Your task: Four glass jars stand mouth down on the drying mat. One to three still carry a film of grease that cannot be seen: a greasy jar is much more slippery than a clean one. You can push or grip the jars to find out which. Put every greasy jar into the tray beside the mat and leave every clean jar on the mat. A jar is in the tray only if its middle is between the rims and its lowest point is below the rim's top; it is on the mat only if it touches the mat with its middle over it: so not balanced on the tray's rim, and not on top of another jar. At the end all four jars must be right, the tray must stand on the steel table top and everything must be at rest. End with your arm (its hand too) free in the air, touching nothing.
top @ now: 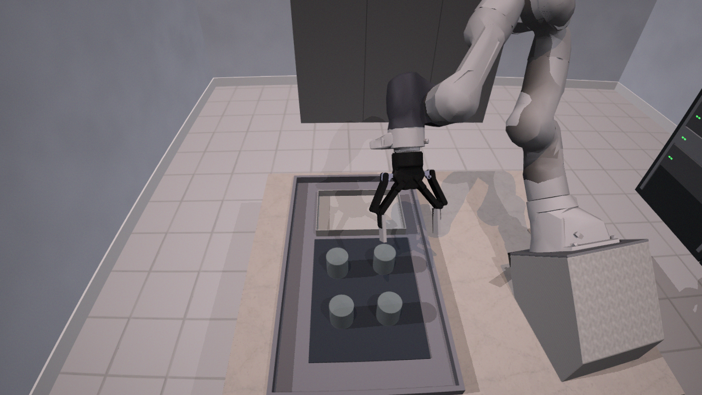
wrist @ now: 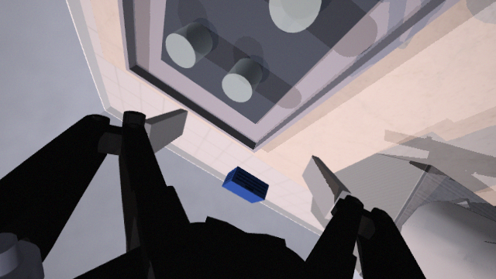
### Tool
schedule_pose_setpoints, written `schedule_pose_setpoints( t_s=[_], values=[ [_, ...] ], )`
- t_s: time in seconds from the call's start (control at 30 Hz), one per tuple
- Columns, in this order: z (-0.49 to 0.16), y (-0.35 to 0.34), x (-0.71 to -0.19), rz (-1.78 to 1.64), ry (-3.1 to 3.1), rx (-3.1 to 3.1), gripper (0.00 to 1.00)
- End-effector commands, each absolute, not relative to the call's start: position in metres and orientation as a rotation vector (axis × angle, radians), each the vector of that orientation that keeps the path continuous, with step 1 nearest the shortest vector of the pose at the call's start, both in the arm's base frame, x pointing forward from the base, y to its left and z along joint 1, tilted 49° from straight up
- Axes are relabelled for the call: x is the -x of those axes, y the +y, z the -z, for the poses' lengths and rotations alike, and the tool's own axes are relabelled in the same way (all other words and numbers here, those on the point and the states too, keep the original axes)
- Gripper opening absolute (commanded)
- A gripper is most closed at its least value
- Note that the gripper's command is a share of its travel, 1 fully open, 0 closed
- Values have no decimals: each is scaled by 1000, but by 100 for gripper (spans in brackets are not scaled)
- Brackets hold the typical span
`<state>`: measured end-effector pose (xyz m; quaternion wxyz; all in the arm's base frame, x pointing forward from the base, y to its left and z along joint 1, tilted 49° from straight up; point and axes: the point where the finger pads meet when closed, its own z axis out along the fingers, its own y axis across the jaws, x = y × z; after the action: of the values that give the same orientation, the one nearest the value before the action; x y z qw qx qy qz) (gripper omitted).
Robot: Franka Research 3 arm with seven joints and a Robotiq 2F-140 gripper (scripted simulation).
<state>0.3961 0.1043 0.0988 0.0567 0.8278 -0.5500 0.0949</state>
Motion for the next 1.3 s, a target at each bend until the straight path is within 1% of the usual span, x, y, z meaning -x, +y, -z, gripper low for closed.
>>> schedule_pose_setpoints(
  t_s=[0.0, 0.17, 0.2, 0.43, 0.47, 0.77, 0.8, 1.03, 1.07, 1.27],
  values=[
    [-100, 106, -402, -337, -1797, -2437, 100],
    [-100, 106, -402, -337, -1797, -2437, 100],
    [-99, 107, -407, -420, -1890, -2365, 100],
    [-99, 107, -407, -420, -1890, -2365, 100],
    [-99, 108, -412, -497, -1965, -2297, 100],
    [-99, 108, -412, -497, -1965, -2297, 100],
    [-98, 109, -417, -579, -2053, -2211, 100],
    [-98, 109, -417, -579, -2053, -2211, 100],
    [-98, 110, -422, -657, -2125, -2129, 100],
    [-98, 110, -422, -657, -2125, -2129, 100]
  ],
)
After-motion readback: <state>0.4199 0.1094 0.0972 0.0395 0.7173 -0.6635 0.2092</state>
